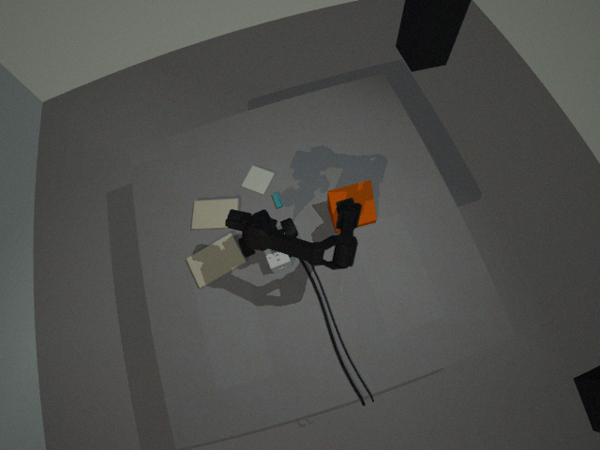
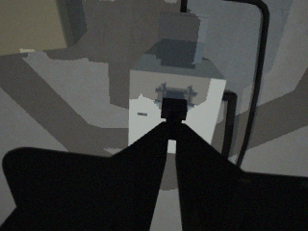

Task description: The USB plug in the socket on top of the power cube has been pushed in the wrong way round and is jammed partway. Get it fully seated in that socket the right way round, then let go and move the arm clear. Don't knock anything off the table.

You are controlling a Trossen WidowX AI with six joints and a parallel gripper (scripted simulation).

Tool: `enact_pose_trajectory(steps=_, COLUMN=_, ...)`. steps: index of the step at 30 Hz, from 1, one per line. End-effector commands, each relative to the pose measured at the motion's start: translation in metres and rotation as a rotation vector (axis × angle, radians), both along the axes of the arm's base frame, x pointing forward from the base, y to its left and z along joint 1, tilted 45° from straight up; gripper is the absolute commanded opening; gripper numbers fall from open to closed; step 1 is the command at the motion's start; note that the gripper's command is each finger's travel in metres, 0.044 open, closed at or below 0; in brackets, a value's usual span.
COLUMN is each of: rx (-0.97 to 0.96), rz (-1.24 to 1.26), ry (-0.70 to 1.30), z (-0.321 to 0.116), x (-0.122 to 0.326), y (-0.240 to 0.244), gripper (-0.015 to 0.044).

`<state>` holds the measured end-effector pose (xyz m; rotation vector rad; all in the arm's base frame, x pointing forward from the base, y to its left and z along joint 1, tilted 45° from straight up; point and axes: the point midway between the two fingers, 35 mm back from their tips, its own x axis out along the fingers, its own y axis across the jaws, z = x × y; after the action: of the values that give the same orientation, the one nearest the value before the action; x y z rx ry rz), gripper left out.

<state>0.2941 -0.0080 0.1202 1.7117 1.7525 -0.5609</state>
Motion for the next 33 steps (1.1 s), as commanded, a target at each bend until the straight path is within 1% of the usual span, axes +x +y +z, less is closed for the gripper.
enact_pose_trajectory(steps=1, rx=0.010, rz=0.002, ry=0.002, z=-0.0008, x=-0.0003, y=0.0008, gripper=0.0000)
enact_pose_trajectory(steps=33, rx=0.049, rz=0.002, ry=0.010, z=-0.0027, x=-0.0006, y=0.0043, gripper=0.0000)
